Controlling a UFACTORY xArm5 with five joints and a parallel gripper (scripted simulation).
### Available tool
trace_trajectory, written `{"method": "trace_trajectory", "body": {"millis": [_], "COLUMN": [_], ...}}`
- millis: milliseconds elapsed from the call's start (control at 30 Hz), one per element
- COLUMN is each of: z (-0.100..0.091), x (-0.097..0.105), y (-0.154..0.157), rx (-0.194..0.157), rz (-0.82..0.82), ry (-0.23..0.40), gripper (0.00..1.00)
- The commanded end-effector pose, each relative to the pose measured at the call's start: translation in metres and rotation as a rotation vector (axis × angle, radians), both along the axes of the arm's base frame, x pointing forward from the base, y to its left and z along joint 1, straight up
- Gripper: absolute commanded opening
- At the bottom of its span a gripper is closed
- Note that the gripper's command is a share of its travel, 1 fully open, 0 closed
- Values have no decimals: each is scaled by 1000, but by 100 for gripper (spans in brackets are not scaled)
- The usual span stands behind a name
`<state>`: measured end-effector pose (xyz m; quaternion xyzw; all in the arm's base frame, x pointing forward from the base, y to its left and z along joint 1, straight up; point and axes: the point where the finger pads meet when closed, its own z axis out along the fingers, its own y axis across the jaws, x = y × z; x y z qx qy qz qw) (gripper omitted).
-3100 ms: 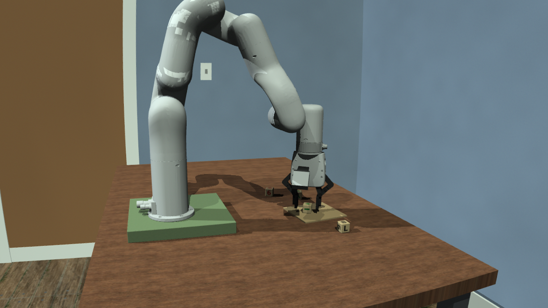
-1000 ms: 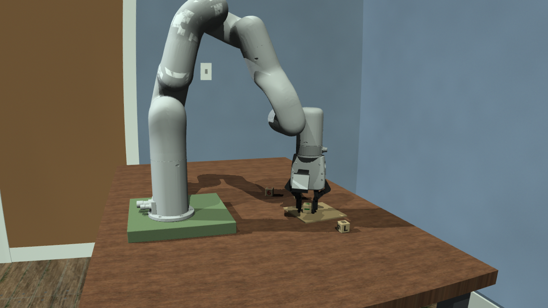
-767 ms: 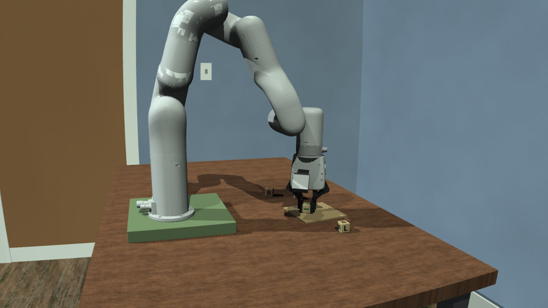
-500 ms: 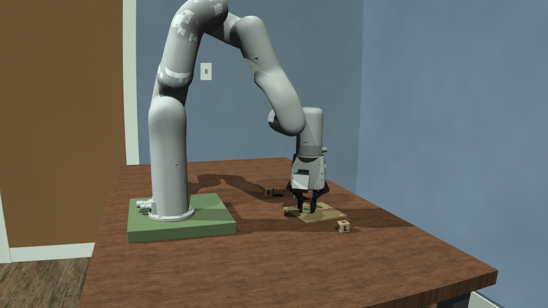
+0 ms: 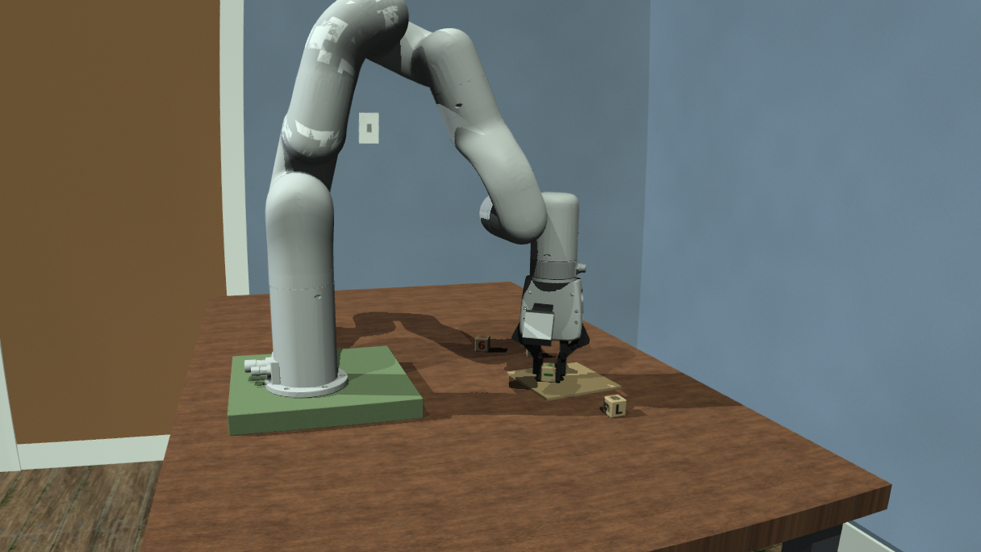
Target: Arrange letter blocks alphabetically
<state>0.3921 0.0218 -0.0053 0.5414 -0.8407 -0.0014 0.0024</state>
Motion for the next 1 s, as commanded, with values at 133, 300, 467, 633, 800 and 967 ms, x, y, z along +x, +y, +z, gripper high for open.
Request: {"method": "trace_trajectory", "body": {"millis": [133,300,467,633,800,967], "z": [1,16,51,73,97,100], "x": [1,1,1,2,2,2], "y": [0,0,0,0,0,0], "rx": [0,0,0,0,0,0], "rz": [0,0,0,0,0,0], "ry": [-3,-3,-3,-3,-3,-3], "gripper": [21,21,21,21,21,21]}}
